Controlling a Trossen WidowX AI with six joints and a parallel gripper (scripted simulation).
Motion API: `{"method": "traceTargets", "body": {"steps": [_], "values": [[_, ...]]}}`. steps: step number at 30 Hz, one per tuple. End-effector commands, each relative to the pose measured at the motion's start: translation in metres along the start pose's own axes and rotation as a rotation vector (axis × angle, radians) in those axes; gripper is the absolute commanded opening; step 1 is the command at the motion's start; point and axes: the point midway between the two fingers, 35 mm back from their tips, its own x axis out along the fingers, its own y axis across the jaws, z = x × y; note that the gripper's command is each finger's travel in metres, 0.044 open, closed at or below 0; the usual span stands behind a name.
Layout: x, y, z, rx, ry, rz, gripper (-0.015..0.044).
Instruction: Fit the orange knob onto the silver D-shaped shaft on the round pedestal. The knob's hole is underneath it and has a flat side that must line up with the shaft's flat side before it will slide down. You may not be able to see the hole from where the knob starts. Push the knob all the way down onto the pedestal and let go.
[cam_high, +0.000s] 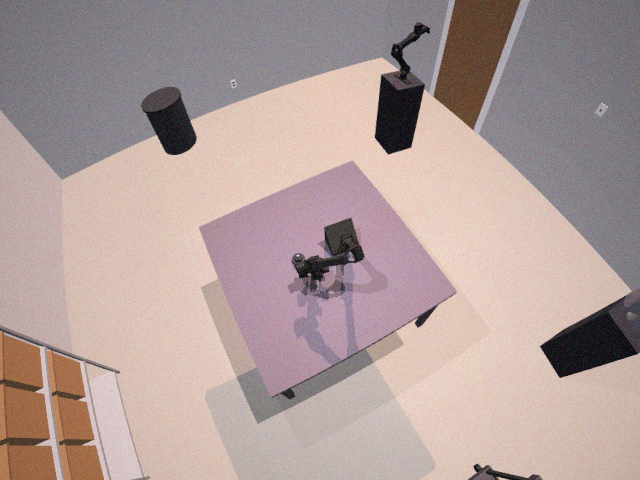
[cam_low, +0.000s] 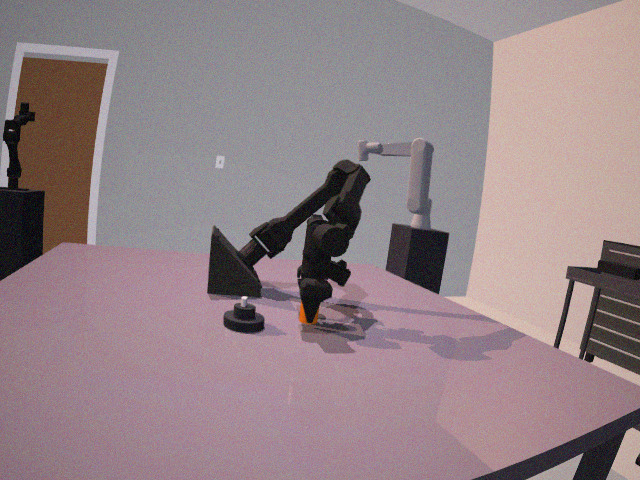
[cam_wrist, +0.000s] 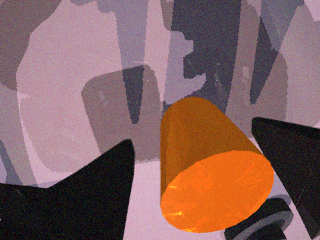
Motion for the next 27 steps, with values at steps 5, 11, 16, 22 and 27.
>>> {"method": "traceTargets", "body": {"steps": [5, 11, 16, 22, 27], "values": [[0.001, 0.000, 0.000, 0.004, -0.003, 0.001, 0.0177], [0.001, 0.000, 0.000, 0.004, -0.003, 0.001, 0.0118], [-0.016, -0.004, 0.002, 0.004, 0.002, -0.001, 0.0000], [-0.046, -0.009, 0.004, 0.005, 0.007, -0.002, 0.0000], [-0.073, -0.010, 0.006, 0.005, 0.009, -0.002, 0.0000]]}}
